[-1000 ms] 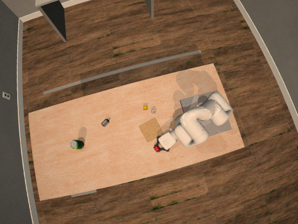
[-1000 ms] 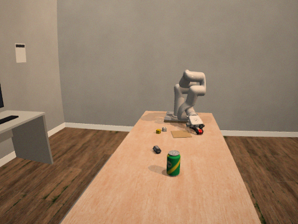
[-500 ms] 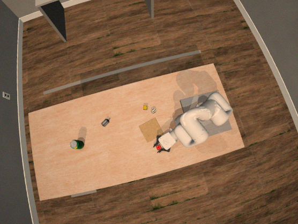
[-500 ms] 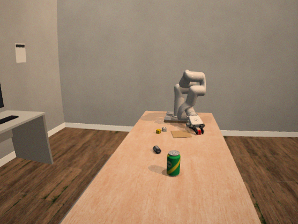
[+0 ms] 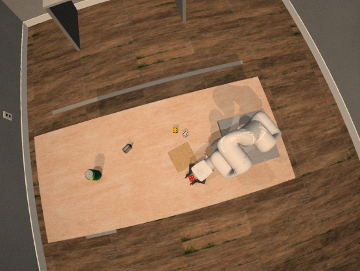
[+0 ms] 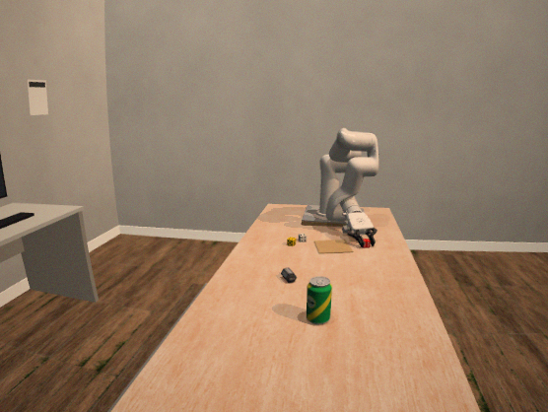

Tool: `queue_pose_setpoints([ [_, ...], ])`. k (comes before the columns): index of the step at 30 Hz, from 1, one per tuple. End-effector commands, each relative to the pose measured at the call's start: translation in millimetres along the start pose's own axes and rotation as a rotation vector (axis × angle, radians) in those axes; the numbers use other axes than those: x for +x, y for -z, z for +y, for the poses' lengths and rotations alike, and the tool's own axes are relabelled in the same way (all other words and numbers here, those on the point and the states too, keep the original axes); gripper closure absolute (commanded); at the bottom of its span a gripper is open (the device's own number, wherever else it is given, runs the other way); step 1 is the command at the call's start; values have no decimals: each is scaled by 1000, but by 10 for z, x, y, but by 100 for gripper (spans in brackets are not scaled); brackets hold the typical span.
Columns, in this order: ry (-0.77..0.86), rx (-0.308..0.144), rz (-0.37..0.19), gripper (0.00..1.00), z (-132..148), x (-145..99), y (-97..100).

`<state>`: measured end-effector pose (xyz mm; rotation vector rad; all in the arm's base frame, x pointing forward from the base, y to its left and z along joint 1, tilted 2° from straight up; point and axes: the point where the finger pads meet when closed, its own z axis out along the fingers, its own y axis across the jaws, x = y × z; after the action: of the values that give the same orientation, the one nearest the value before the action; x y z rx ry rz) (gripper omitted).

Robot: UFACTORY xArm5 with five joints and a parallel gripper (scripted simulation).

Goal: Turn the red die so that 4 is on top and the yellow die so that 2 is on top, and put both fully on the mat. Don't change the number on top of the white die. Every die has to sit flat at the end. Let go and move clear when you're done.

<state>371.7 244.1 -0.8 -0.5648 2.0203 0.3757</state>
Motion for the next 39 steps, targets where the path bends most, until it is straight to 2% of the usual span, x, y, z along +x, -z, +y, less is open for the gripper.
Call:
queue_pose_setpoints([
  [1, 0, 0, -2, 53, 0, -8, 0],
  [27, 0, 0, -2, 53, 0, -8, 8],
  [39, 0, 1, -2, 53, -5, -8, 286],
])
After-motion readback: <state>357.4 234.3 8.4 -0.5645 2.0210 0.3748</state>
